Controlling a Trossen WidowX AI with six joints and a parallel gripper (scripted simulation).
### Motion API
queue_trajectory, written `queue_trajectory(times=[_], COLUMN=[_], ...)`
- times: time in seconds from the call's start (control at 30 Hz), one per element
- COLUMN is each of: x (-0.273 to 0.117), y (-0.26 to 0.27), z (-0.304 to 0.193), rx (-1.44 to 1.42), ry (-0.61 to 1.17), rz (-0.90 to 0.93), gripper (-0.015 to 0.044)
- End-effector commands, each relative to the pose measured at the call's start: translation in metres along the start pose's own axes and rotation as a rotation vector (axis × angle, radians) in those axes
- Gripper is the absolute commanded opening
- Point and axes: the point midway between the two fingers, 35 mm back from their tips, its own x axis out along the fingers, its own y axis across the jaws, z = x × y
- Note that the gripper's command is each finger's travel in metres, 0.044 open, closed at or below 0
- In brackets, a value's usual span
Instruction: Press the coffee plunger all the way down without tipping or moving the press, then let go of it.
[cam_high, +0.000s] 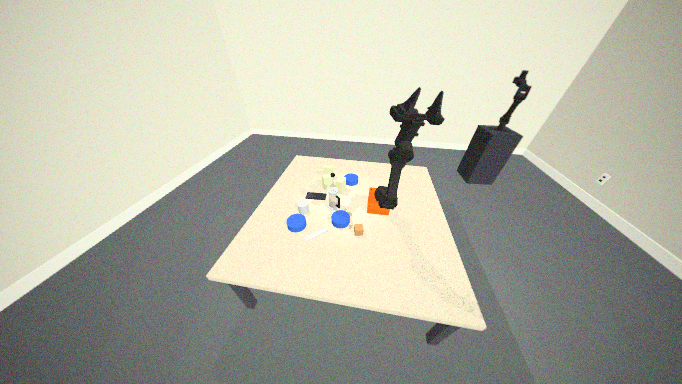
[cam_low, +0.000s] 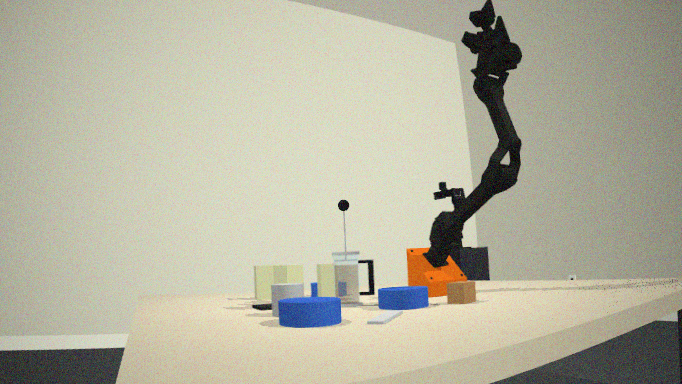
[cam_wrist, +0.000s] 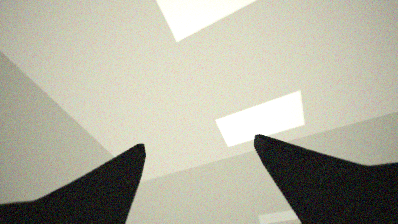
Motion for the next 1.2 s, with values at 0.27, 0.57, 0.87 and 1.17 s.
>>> queue_trajectory(times=[0.27,0.57,0.87,1.17], x=[-0.018,-0.096,-0.21,-0.36], y=[-0.011,-0.035,-0.058,-0.083], z=[0.101,0.23,0.309,0.331], rx=[0.311,0.791,1.216,1.516], ry=[-0.358,-0.924,-1.467,-2.01], rz=[-0.057,0.045,0.401,1.2], gripper=[0.044,0.044,0.044,0.044])
